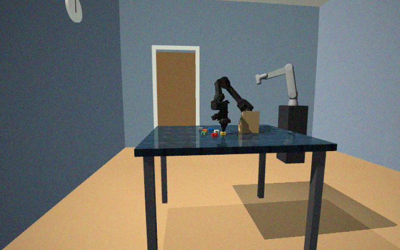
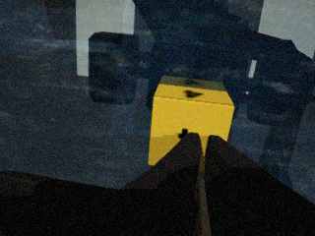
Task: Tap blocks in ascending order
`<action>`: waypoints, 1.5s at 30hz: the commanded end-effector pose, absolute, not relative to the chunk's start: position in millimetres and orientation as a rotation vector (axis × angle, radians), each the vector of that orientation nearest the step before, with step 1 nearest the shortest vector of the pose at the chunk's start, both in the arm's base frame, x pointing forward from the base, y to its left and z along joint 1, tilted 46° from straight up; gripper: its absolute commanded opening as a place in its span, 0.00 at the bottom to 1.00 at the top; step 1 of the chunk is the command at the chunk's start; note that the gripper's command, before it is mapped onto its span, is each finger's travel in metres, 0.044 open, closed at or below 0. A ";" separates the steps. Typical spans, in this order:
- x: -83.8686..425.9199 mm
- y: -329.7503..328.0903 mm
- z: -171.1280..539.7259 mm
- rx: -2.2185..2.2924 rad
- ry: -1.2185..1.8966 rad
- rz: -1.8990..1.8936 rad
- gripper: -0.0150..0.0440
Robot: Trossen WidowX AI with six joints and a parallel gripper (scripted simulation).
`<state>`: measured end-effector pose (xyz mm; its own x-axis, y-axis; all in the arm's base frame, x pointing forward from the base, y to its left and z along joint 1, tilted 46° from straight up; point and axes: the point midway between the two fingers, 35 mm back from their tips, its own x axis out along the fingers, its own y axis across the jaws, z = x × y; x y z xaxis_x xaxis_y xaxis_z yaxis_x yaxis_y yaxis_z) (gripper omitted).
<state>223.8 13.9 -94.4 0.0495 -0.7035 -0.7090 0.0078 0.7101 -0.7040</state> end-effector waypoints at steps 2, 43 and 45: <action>223.5 15.3 -93.0 -0.617 1.434 -0.597 0.29; 267.6 -21.2 -23.3 -0.631 1.438 -0.601 0.29; 267.8 -23.5 -25.6 -0.631 1.438 -0.601 0.29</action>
